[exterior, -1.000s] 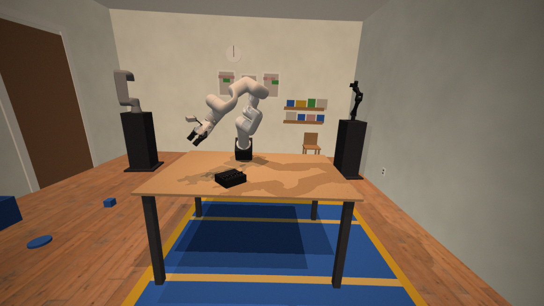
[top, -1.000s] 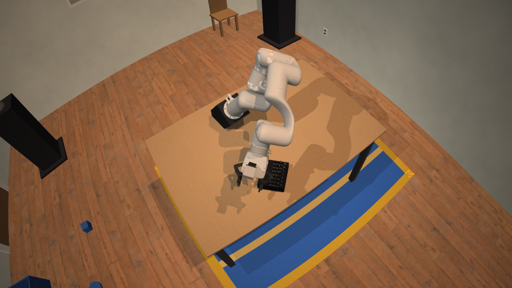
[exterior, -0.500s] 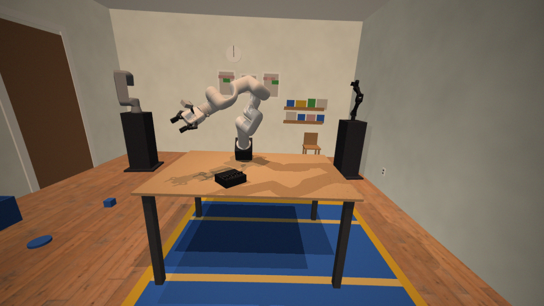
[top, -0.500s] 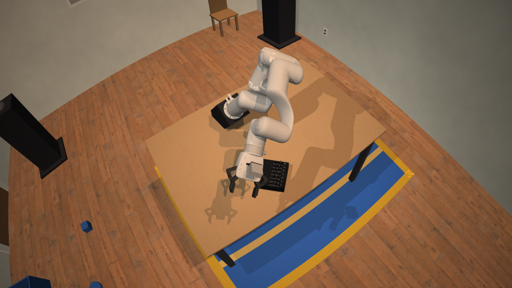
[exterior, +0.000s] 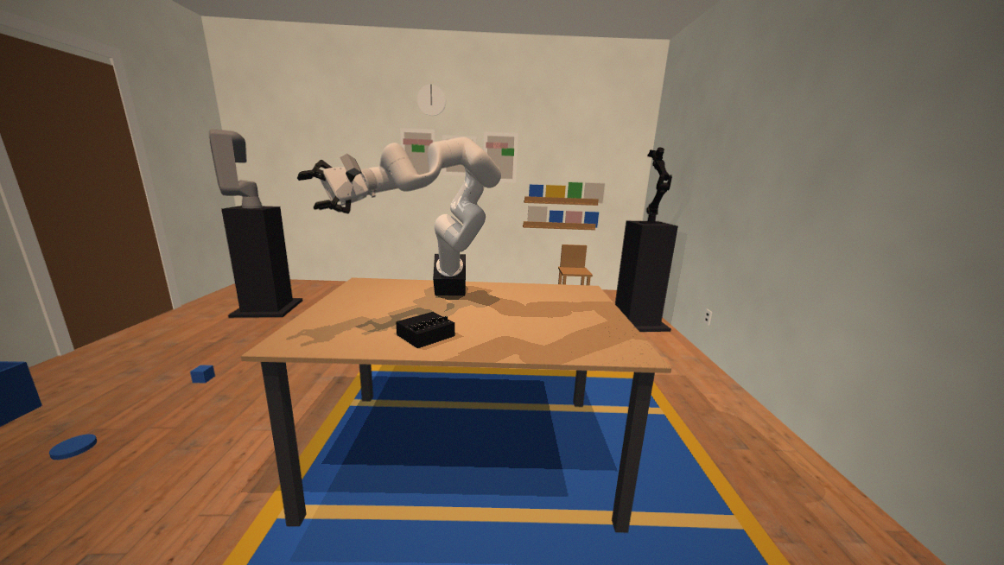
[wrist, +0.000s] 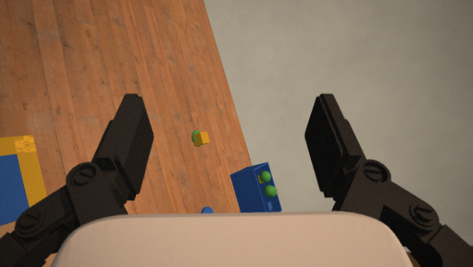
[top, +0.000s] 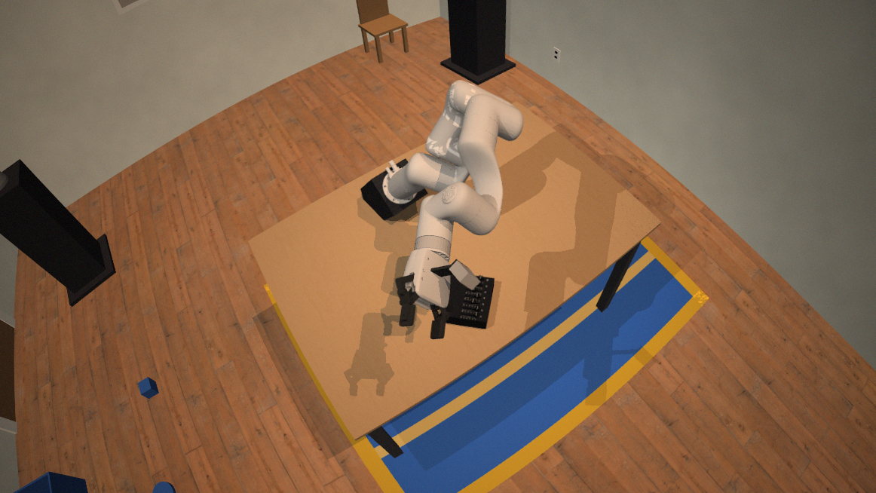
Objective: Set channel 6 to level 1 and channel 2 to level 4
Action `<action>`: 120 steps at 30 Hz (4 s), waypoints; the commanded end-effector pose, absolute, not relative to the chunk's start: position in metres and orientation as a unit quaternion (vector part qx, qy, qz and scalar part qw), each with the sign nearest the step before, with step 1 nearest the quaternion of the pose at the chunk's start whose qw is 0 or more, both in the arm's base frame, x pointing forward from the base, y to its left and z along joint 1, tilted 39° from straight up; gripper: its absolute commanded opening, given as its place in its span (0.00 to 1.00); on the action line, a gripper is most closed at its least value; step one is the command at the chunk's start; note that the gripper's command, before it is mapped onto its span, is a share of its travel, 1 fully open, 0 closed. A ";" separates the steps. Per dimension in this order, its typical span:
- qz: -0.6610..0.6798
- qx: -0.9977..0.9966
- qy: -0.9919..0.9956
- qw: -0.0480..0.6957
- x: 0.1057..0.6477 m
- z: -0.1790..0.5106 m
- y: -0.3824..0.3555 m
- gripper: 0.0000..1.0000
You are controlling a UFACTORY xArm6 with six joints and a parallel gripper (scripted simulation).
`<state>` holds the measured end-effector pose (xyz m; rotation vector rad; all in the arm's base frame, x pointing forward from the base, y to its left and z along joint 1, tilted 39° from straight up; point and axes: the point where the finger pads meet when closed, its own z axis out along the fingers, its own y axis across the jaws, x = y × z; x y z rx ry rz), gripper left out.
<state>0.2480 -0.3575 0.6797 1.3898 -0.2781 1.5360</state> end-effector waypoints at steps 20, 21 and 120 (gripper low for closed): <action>0.455 0.363 0.233 0.779 0.218 0.867 -0.262 1.00; 0.444 0.352 0.247 0.786 0.218 0.867 -0.262 1.00; -0.190 -0.260 0.939 0.120 0.113 0.629 -0.035 1.00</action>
